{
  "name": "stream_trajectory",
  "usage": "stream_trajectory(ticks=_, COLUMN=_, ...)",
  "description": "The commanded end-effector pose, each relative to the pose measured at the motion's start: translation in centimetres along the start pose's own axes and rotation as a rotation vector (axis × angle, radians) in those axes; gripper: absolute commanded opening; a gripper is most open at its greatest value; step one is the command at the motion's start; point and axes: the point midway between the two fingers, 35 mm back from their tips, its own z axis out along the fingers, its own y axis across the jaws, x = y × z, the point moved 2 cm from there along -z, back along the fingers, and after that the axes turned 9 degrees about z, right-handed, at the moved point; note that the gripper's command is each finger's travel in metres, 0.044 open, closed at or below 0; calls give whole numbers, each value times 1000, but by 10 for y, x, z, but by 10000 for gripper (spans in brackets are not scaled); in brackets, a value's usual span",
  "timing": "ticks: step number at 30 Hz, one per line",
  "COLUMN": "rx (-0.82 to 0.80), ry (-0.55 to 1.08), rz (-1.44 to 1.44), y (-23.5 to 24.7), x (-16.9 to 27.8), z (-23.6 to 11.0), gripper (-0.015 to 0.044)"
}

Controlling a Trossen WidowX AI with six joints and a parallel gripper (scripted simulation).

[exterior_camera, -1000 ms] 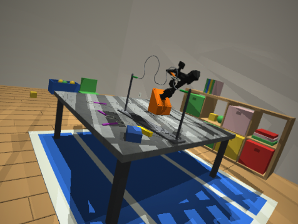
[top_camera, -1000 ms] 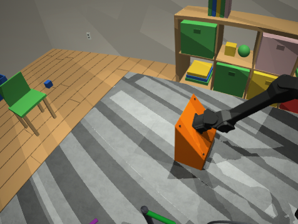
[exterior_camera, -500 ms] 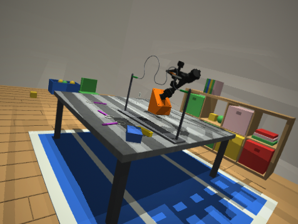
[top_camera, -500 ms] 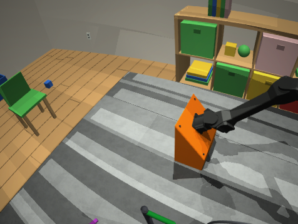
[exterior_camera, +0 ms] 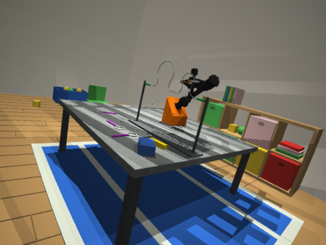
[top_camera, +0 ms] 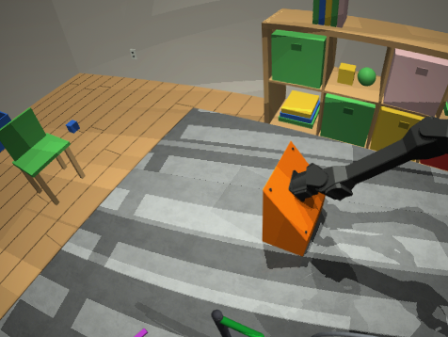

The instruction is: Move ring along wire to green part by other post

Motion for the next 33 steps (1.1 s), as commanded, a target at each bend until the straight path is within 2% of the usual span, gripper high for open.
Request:
stream_trajectory(ticks=1, rx=-40, ry=5, rz=69, y=5, x=0, z=0, gripper=-150)
stream_trajectory(ticks=33, rx=-394, ry=38, rz=669, y=44, x=-8, z=-7, gripper=-150)
